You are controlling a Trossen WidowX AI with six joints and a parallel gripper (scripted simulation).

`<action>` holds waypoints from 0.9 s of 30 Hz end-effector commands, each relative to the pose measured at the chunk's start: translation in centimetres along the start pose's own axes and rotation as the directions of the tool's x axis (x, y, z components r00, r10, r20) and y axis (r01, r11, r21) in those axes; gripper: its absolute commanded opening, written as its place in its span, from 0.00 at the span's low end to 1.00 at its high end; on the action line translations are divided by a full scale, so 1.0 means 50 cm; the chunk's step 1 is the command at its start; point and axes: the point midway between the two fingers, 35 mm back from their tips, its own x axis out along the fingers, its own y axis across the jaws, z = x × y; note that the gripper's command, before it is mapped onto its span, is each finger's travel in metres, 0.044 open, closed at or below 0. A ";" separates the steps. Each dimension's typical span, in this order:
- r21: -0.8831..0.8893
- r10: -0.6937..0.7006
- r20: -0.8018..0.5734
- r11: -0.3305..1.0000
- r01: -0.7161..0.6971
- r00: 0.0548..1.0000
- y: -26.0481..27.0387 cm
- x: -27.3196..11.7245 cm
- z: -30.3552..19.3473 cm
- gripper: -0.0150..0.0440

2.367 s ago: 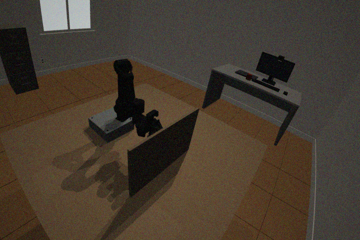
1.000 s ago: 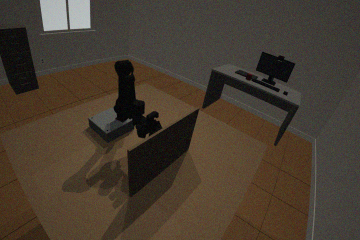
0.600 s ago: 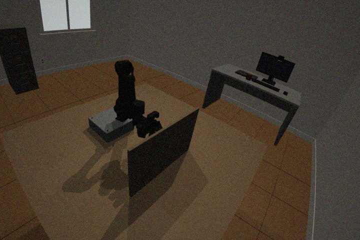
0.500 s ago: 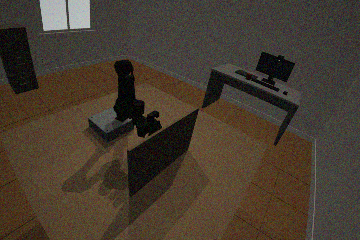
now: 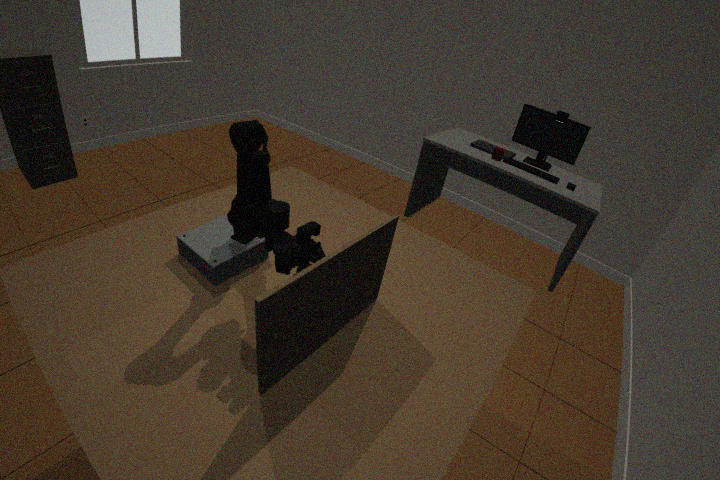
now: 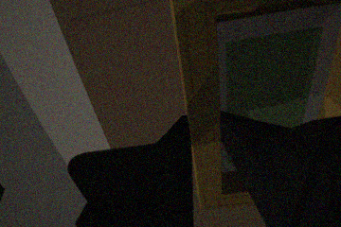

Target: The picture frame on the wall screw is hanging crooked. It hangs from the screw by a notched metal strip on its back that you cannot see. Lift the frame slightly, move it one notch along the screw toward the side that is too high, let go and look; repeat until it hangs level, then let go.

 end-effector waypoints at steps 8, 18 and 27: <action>0.003 0.000 0.000 1.000 0.000 1.000 0.000 0.000 0.000 0.65; 0.130 0.003 0.004 0.992 -0.004 1.000 -0.006 -0.105 0.001 0.69; 0.143 -0.008 0.008 0.990 0.007 1.000 0.006 -0.125 0.024 0.69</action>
